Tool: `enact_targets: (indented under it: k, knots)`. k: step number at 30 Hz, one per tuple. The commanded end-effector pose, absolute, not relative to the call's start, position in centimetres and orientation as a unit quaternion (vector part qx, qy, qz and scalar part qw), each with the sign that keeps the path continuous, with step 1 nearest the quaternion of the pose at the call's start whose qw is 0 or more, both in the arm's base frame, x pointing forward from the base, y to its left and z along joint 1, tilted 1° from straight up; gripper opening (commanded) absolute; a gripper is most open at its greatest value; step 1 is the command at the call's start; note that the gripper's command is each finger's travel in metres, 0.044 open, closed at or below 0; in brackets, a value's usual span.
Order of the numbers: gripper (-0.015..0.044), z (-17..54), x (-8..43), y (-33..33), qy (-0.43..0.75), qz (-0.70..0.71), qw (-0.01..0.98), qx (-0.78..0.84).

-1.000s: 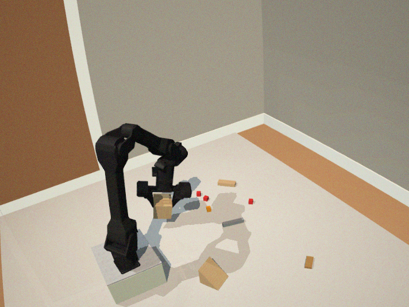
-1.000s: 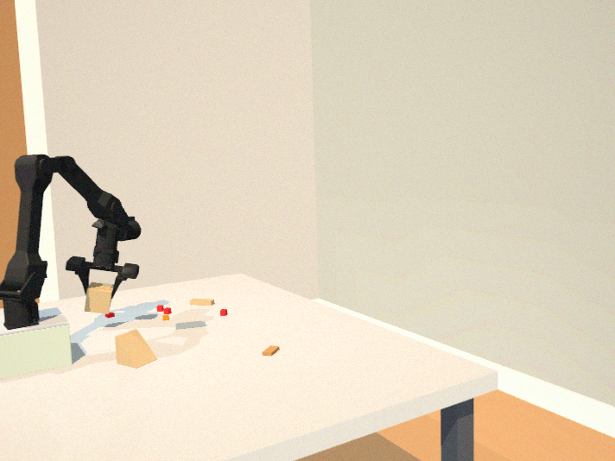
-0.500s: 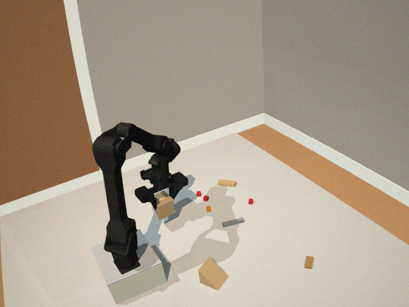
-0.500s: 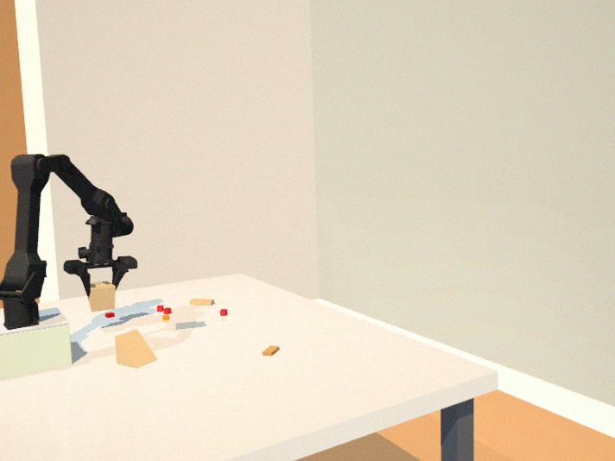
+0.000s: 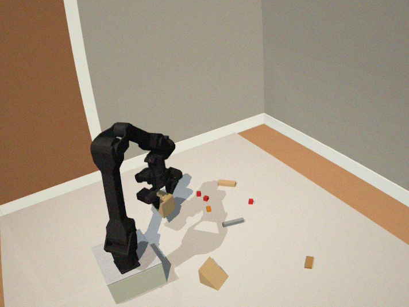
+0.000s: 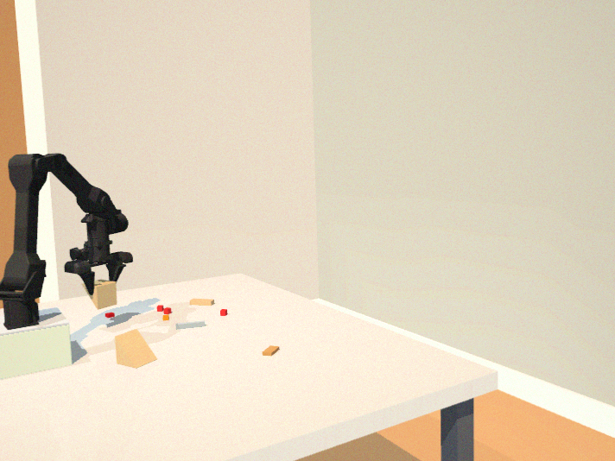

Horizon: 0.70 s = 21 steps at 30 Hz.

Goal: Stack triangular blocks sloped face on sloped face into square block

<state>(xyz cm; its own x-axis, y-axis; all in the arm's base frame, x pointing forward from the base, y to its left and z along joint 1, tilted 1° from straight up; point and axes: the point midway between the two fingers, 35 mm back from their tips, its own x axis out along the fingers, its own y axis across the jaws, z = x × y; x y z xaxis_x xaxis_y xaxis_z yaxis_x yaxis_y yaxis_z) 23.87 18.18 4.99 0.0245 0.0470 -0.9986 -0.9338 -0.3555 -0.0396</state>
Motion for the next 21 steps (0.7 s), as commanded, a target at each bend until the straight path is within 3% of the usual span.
enact_targets:
  k: [1,21]
  knots:
    - [0.0000,5.2,24.1,17.9,0.377,0.585,0.414,-0.587]
    - [0.0000,6.3,29.0,10.0,0.382,0.577,0.415,-0.590]
